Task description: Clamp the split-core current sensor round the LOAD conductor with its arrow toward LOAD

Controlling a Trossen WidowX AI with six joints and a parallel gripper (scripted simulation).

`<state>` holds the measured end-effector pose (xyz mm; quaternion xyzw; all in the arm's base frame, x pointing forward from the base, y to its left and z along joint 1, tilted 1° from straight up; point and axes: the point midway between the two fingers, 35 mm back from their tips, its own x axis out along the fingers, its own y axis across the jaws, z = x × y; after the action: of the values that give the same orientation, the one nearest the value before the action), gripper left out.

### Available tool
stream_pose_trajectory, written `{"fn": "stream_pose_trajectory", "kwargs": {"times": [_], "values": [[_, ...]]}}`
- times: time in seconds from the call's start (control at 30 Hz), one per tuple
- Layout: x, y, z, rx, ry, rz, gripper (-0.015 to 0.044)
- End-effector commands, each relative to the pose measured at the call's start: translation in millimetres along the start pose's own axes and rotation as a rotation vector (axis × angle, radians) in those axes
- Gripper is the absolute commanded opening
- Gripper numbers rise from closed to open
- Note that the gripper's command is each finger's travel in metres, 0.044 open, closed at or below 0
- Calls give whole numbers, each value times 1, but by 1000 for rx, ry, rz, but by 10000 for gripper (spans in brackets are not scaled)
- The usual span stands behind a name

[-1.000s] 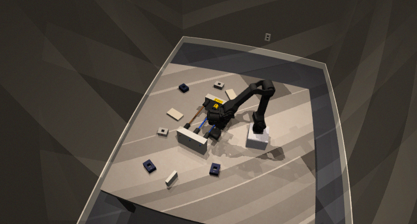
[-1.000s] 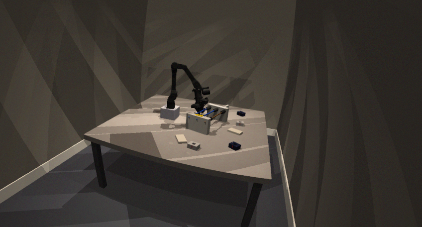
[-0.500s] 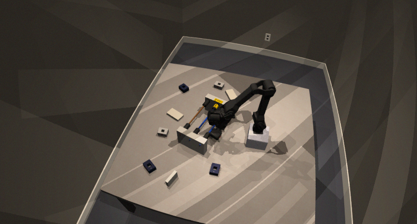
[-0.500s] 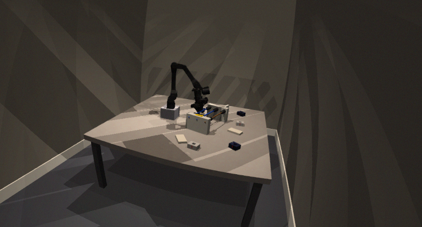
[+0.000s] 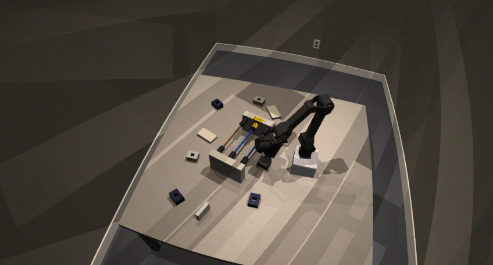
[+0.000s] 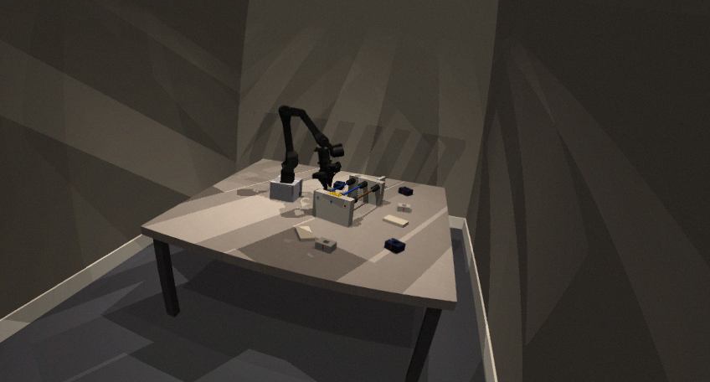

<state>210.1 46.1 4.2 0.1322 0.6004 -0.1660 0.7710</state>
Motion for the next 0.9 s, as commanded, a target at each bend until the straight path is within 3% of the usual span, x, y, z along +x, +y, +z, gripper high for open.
{"fn": "stream_pose_trajectory", "kwargs": {"times": [0.0, 0.33, 0.47, 0.63, 0.87], "values": [[0, 0, 0, -1, 0, 0, 52], [0, 0, 0, -1, 0, 0, 315], [-2, 0, 1, 0, 0, 0, 322], [-54, 0, -3, 5, -7, 1, 322], [-56, 0, -1, -127, 14, -2, 320]]}}
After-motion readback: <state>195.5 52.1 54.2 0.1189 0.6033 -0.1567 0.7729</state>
